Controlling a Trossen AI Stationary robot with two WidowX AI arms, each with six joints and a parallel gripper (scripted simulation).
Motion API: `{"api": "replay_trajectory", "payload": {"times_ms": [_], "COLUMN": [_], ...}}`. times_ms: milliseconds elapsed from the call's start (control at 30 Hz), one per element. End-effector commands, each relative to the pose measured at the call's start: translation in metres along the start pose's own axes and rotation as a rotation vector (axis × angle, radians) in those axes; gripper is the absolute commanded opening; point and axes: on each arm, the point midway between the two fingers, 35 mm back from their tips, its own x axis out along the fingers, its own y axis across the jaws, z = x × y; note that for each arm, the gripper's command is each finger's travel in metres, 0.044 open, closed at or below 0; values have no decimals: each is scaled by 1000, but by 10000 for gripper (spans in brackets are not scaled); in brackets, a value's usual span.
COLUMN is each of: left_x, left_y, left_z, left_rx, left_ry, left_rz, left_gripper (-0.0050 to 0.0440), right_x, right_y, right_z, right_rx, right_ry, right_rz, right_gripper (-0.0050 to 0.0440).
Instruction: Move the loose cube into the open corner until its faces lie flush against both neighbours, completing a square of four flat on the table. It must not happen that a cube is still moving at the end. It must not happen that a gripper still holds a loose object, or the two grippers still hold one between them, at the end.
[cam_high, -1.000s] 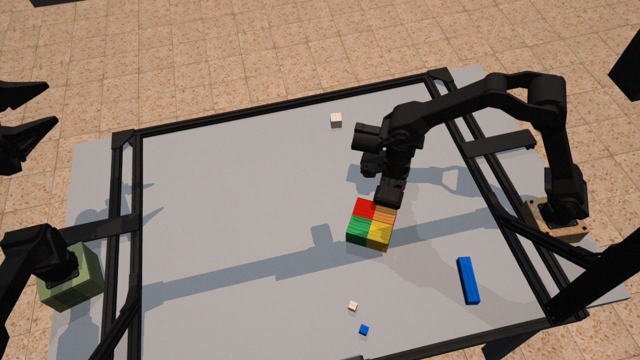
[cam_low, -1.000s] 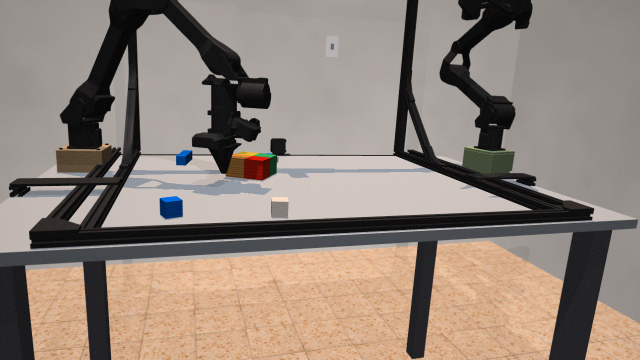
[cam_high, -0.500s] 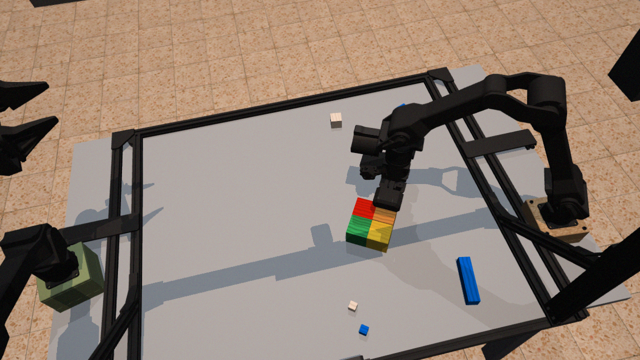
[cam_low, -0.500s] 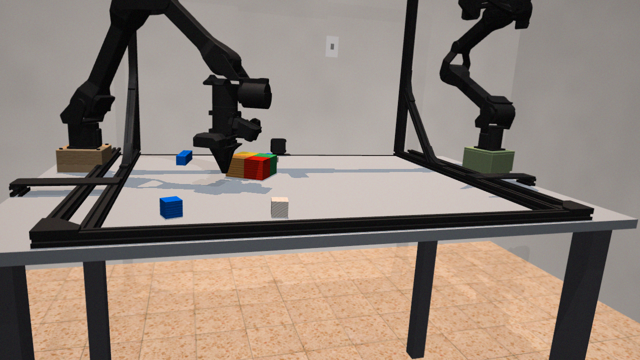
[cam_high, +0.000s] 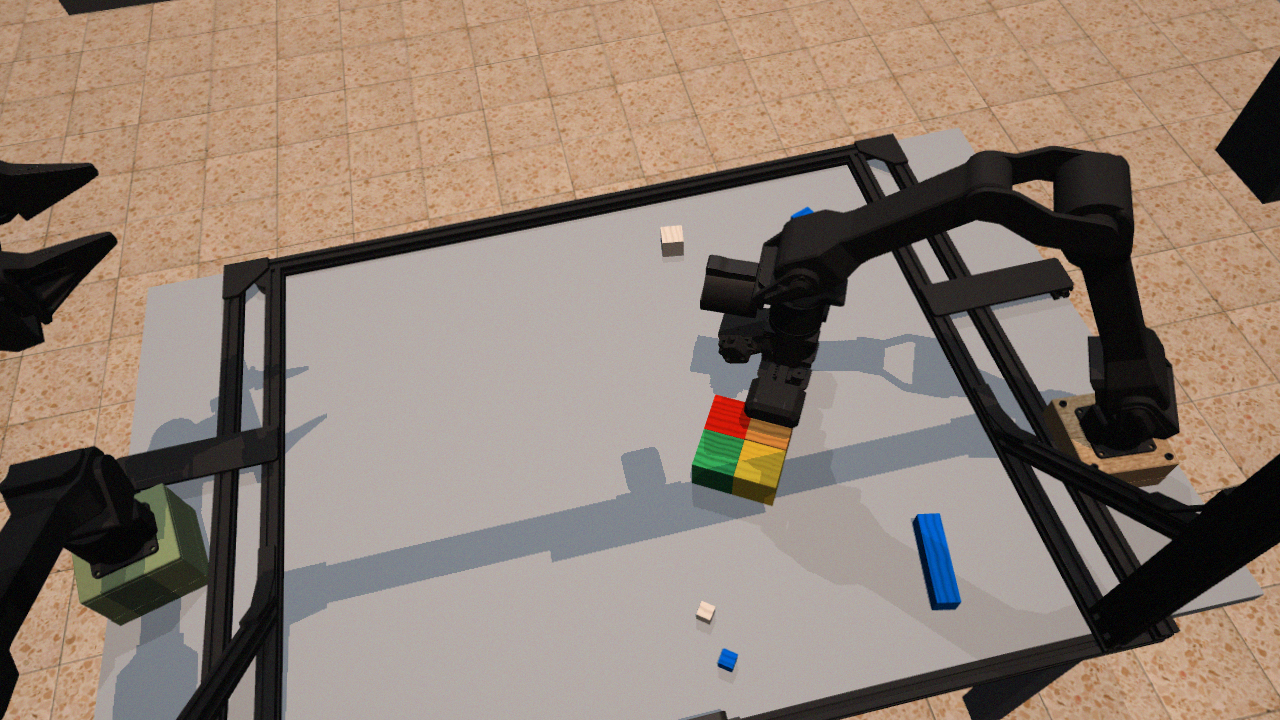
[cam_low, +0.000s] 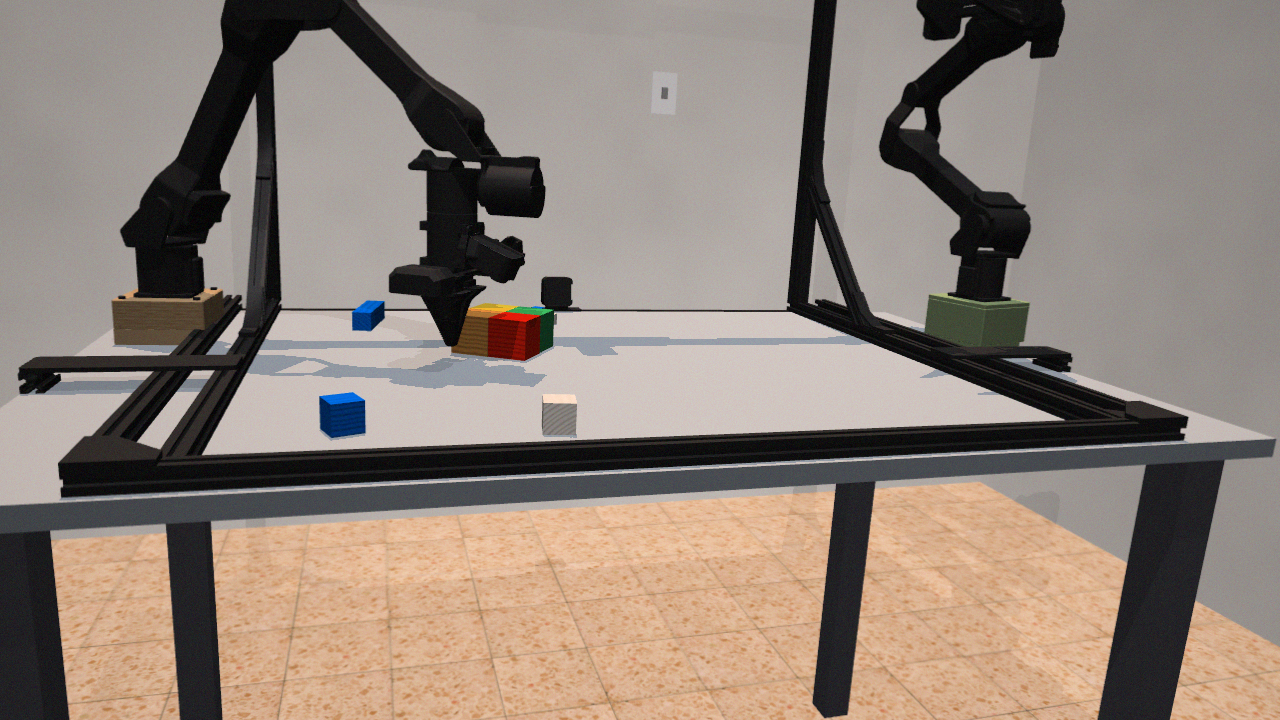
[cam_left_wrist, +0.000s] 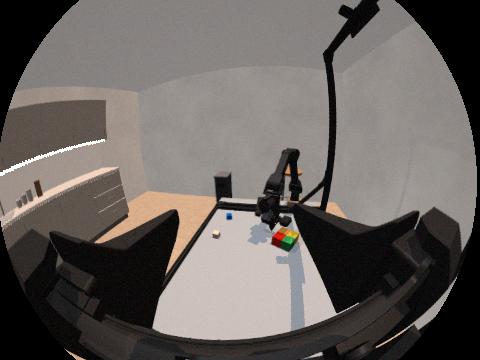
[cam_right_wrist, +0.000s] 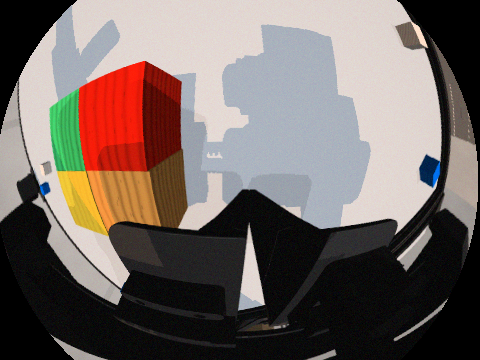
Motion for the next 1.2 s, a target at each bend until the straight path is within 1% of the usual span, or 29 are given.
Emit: {"api": "replay_trajectory", "payload": {"times_ms": [0,1167], "left_x": [0,0], "left_y": [0,0], "left_z": [0,0], "left_rx": [-4,-4], "left_ry": [0,0], "left_rz": [-2,-2], "left_gripper": [400,400], "right_x": [0,0], "right_y": [1,14], "right_z": [0,1], "right_rx": [4,4], "right_ry": [0,0], "right_rz": [-4,-4], "right_gripper": [0,0]}}
